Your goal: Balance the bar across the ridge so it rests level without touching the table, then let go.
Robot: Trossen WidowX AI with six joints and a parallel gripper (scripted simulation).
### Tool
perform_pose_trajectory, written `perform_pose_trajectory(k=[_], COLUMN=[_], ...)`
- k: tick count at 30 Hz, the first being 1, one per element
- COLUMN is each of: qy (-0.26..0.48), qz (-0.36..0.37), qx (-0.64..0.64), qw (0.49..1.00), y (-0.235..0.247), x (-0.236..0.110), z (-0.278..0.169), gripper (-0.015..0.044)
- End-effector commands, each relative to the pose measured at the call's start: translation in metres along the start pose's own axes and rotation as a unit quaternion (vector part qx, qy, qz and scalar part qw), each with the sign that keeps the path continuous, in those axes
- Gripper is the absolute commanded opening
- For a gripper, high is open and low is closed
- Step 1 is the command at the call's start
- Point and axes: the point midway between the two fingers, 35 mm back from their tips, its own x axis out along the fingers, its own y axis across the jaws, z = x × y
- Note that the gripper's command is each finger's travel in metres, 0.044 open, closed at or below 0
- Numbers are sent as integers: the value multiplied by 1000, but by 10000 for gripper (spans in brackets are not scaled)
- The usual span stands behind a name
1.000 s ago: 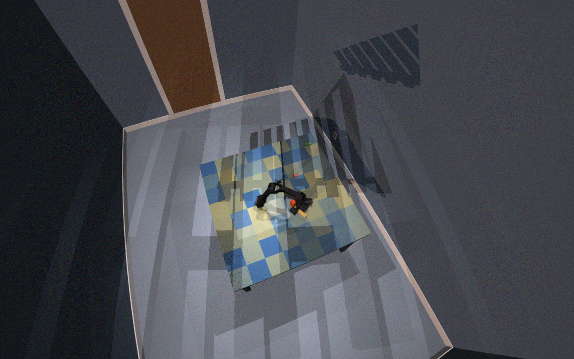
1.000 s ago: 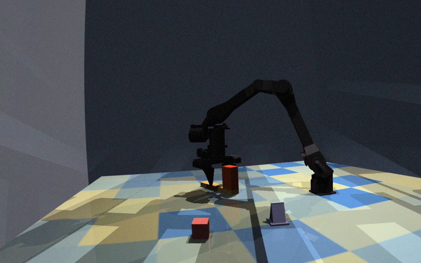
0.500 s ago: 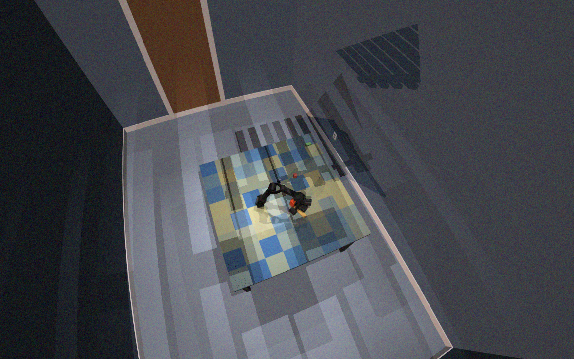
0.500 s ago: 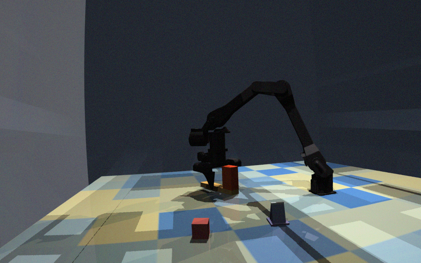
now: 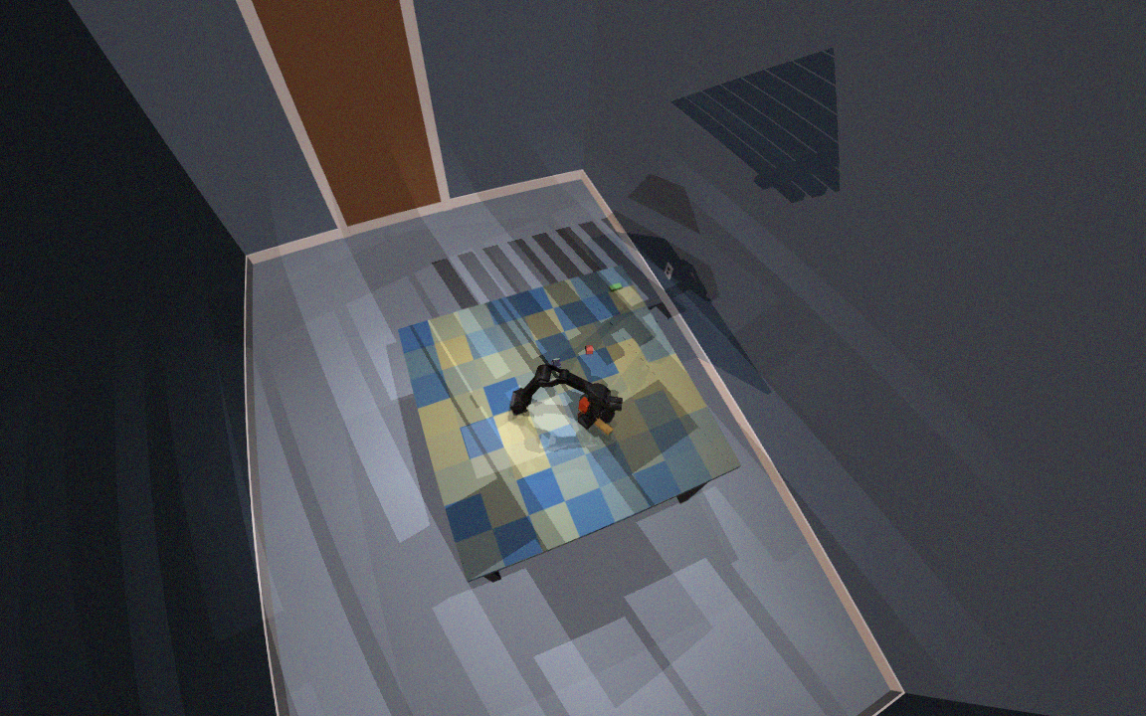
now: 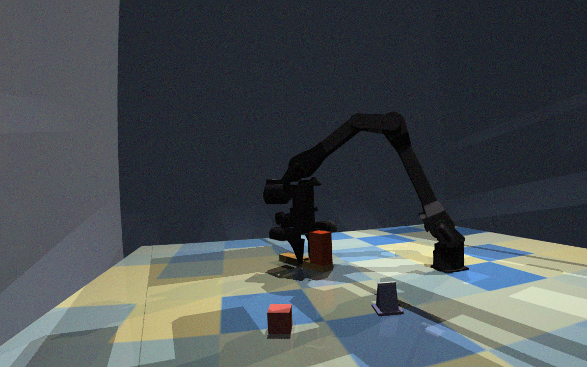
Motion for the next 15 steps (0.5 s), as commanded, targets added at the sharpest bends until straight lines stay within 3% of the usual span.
perform_pose_trajectory(k=[1, 4, 8, 15], qy=[0, 0, 0, 0], qz=[0, 0, 0, 0], qx=[0, 0, 0, 0], qw=[1000, 1000, 1000, 1000], y=[0, 0, 1, 2], x=[0, 0, -6, -24], z=[0, 0, 1, 2], gripper=[124, 104, 0, 0])
